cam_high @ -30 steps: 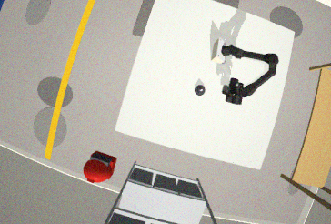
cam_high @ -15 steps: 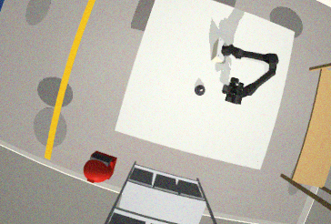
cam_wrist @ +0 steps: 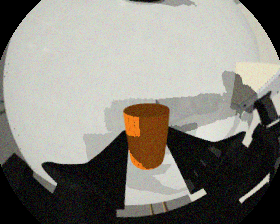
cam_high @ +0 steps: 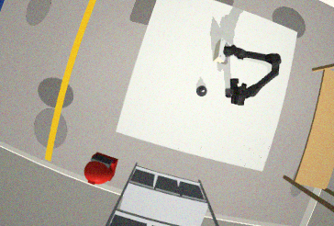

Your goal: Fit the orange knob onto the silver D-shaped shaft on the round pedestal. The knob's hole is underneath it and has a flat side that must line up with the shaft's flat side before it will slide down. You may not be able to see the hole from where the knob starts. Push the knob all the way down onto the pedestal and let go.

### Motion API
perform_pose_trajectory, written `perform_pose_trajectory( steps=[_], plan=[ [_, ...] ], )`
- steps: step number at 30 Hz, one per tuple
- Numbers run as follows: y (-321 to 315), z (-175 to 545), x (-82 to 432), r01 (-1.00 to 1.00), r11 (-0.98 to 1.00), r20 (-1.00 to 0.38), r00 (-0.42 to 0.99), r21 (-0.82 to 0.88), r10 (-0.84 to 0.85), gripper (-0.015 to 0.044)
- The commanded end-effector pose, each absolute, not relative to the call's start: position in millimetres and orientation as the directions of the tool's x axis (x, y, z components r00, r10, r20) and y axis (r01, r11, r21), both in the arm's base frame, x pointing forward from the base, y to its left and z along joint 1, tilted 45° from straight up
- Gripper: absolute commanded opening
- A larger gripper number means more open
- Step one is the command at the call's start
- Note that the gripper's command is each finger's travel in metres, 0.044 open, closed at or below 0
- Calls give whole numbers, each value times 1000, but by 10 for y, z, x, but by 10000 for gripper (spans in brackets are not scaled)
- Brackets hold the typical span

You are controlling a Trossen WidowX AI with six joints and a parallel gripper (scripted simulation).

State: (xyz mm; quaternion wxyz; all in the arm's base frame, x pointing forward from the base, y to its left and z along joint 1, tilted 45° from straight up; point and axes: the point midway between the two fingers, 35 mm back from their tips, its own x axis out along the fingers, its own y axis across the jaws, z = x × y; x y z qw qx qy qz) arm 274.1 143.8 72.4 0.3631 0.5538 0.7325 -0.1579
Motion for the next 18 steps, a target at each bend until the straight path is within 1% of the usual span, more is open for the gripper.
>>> perform_pose_trajectory(
  steps=[1, 4, 11, 18],
  plan=[
    [1431, 740, 2756, 870, 415, -707, -118, 265, 698, 179],
    [1431, 740, 2756, 829, 461, -707, -118, 317, 698, 179],
    [1431, 740, 2756, 812, 477, -707, -118, 335, 698, 179],
    [1431, 740, 2756, 654, 590, -707, -118, 473, 698, 179]
  ],
)
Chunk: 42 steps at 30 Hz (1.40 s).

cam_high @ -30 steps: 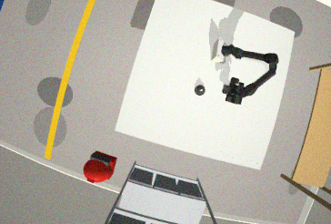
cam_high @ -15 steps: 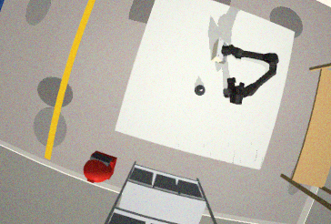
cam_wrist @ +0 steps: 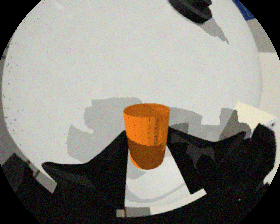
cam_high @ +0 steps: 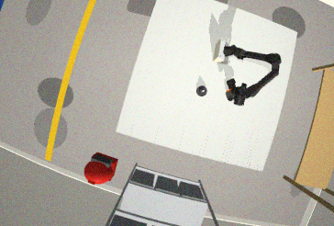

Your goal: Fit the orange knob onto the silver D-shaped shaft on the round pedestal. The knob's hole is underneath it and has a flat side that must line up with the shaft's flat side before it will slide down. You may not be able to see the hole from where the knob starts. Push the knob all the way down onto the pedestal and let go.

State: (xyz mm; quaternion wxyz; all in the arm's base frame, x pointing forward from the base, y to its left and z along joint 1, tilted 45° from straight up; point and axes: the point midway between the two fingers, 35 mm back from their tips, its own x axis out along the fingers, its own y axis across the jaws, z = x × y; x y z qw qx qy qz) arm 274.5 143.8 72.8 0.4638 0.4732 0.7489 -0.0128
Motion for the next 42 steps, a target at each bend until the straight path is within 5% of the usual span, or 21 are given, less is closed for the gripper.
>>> perform_pose_trajectory(
  steps=[1, 42],
  plan=[
    [1431, 740, 2756, 628, 604, -707, -118, 491, 698, 179],
    [1431, 740, 2756, -253, 667, -707, -118, 701, 698, 179]
  ],
)
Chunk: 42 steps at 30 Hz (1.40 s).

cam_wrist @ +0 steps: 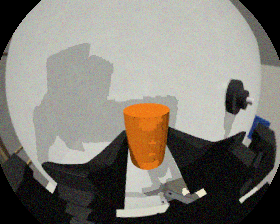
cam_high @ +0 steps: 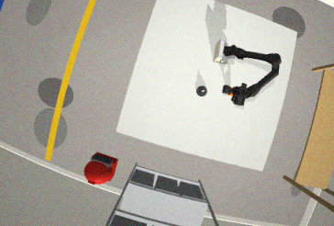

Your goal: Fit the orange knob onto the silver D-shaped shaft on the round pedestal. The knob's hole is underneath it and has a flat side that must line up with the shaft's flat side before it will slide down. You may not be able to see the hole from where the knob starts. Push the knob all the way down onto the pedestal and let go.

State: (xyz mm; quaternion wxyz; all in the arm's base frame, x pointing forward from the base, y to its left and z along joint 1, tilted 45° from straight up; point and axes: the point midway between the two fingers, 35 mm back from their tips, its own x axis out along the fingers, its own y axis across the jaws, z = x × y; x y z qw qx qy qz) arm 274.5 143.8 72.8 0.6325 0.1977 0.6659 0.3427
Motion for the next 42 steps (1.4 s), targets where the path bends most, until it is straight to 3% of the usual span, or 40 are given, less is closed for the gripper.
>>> perform_pose_trajectory(
  steps=[1, 9, 17, 30, 42],
  plan=[
    [1431, 740, 2756, -287, 658, -707, -118, 697, 698, 179],
    [1431, 740, 2756, -533, 556, -707, -118, 638, 698, 179],
    [1431, 740, 2756, -571, 535, -707, -118, 623, 698, 179],
    [1431, 740, 2756, -867, 275, -707, -118, 416, 698, 179],
    [1431, 740, 2756, -938, 156, -707, -118, 311, 698, 179]
  ],
)
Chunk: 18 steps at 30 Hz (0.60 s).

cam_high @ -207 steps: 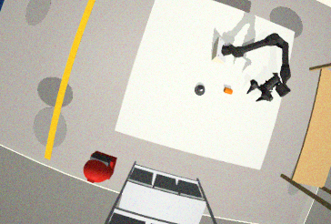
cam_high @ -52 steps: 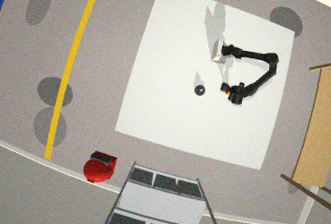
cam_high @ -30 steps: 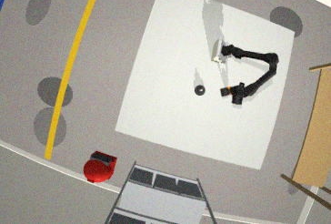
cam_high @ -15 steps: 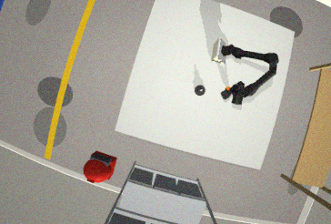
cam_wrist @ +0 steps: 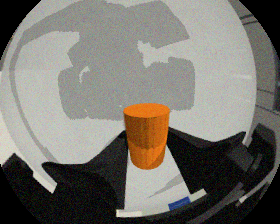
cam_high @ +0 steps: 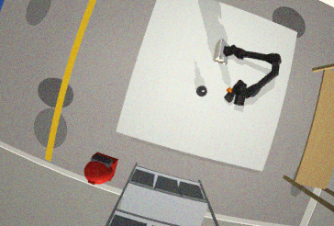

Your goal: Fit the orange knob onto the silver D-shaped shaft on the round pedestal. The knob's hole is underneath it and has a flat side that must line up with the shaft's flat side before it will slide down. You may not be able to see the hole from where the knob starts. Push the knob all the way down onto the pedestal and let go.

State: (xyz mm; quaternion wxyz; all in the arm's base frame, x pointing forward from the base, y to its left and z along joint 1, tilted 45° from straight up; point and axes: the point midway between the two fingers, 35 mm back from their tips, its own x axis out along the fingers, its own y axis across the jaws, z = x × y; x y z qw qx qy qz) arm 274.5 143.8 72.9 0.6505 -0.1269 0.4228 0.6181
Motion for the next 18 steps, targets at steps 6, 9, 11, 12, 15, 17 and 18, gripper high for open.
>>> perform_pose_trajectory(
  steps=[6, 9, 11, 12, 15, 17, 18],
  plan=[
    [1431, 740, 2756, -985, 7, -707, -118, 172, 698, 179],
    [1431, 740, 2756, -993, -67, -707, -118, 99, 698, 179],
    [1431, 740, 2756, -992, -113, -707, -118, 54, 698, 179],
    [1431, 740, 2756, -991, -125, -707, -118, 42, 698, 179],
    [1431, 740, 2756, -991, -129, -707, -118, 38, 698, 179],
    [1431, 740, 2756, -991, -129, -707, -118, 38, 698, 179],
    [1435, 736, 2755, -991, -129, -707, -118, 38, 698, 179]
  ],
)
